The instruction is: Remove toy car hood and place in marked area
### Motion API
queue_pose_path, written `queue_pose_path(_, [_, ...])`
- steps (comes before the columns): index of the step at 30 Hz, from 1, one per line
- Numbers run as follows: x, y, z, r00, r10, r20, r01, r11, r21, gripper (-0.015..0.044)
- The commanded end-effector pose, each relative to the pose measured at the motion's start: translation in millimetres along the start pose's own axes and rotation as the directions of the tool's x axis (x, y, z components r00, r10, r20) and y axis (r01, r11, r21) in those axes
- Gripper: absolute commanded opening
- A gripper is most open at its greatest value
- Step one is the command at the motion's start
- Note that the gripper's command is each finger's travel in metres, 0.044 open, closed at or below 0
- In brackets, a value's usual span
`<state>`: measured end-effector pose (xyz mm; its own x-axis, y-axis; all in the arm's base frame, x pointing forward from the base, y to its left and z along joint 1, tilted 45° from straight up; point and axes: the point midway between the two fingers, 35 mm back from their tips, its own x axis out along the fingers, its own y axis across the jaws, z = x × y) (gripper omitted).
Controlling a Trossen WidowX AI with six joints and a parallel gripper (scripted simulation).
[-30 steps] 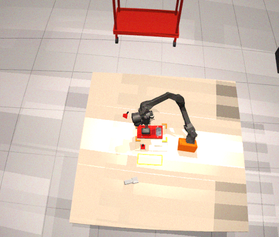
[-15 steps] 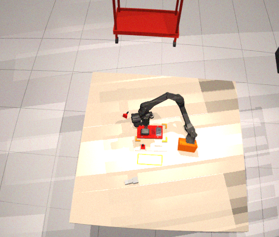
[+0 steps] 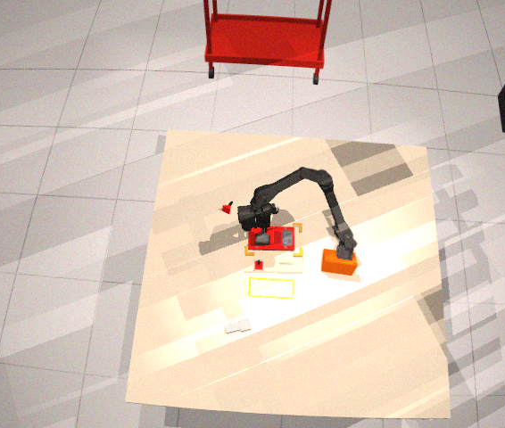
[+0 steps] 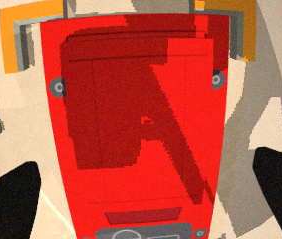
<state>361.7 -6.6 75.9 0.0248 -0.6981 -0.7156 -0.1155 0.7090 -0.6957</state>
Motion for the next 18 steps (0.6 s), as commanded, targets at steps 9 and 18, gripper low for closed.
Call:
queue_pose_path(9, [11,0,-1,1.0,-0.004,-0.003,0.004,1.0,-0.009,0.044])
queue_pose_path(18, [19,0,-1,1.0,-0.005,-0.004,0.005,1.0,-0.009,0.044])
